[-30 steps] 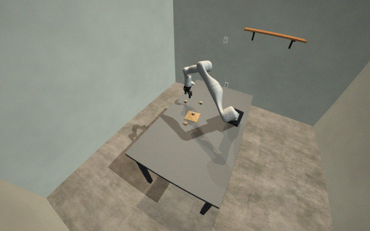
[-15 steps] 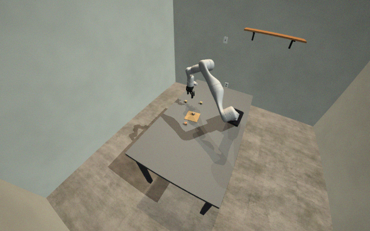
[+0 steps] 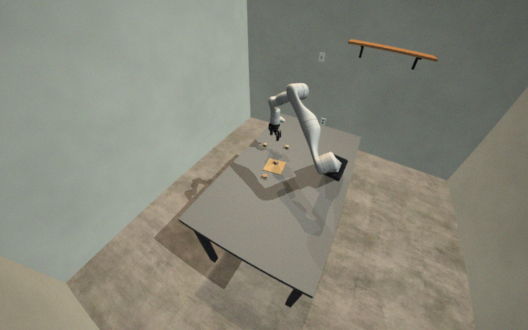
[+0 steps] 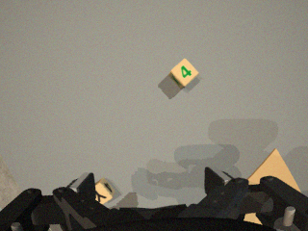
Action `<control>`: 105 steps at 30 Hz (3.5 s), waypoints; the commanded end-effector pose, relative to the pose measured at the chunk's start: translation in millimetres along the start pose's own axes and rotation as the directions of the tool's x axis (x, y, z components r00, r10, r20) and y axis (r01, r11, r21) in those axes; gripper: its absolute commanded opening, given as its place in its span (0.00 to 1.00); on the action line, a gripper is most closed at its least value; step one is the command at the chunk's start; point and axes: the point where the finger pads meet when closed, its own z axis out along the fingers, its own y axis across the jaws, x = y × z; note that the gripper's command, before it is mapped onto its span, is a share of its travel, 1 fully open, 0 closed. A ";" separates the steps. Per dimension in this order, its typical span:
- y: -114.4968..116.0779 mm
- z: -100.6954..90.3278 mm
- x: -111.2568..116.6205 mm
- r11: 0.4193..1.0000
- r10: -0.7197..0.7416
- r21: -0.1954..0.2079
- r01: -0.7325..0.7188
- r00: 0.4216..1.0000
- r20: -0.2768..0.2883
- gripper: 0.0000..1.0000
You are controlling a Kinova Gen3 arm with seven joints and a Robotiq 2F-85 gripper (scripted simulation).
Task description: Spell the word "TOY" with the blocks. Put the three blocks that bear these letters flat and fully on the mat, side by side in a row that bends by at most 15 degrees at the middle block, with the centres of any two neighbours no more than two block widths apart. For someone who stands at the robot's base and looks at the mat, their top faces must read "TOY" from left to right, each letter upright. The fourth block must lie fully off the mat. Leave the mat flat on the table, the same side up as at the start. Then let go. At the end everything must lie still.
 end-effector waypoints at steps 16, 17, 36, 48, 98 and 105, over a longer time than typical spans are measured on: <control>18.6 -3.0 20.6 1.000 0.004 0.003 -0.004 1.000 0.005 1.00; 18.6 -3.0 20.6 1.000 0.004 0.003 -0.004 1.000 0.005 1.00; 39.1 -2.0 37.8 1.000 0.002 0.002 -0.002 1.000 0.008 1.00; 48.5 -1.5 44.7 1.000 0.001 0.001 -0.001 1.000 0.010 1.00; 48.6 -1.5 44.8 1.000 0.001 0.001 -0.001 1.000 0.010 1.00; 51.3 -6.4 26.5 1.000 0.015 0.006 -0.015 1.000 0.019 1.00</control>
